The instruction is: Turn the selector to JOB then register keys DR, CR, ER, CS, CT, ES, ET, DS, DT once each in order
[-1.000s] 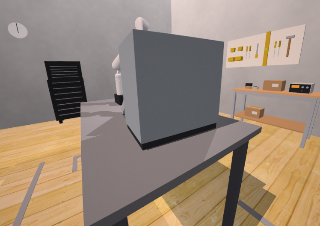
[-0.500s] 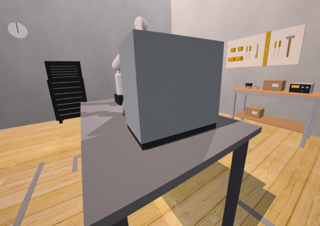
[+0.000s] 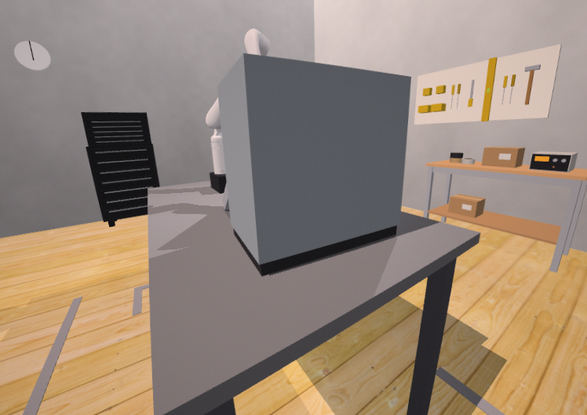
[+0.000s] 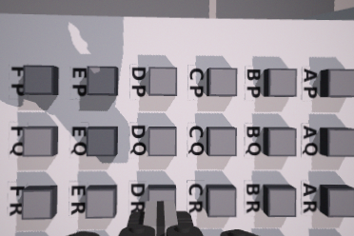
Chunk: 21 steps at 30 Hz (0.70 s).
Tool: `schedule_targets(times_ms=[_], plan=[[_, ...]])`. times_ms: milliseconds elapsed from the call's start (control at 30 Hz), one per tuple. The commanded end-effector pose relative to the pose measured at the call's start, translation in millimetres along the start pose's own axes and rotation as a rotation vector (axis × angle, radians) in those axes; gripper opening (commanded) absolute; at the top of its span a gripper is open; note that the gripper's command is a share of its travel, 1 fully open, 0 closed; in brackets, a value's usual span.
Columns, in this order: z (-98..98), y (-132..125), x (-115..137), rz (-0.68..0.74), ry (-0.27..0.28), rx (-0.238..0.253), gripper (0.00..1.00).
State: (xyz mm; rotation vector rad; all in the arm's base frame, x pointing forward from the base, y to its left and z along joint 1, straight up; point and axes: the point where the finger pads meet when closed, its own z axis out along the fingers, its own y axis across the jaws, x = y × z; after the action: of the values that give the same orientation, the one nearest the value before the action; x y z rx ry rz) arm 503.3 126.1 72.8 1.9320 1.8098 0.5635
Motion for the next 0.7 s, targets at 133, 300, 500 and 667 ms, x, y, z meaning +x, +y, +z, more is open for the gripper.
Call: schedule_targets(times_ms=[133, 300, 500, 667], plan=[[-2.6, 1, 1, 0.000, 0.002, -0.002, 0.10], [-2.7, 1, -1, 0.000, 0.002, -0.002, 0.10], [-2.7, 1, -18, 0.000, 0.002, -0.002, 0.10], [-2.6, 1, -31, 0.000, 0.002, -0.002, 0.10]])
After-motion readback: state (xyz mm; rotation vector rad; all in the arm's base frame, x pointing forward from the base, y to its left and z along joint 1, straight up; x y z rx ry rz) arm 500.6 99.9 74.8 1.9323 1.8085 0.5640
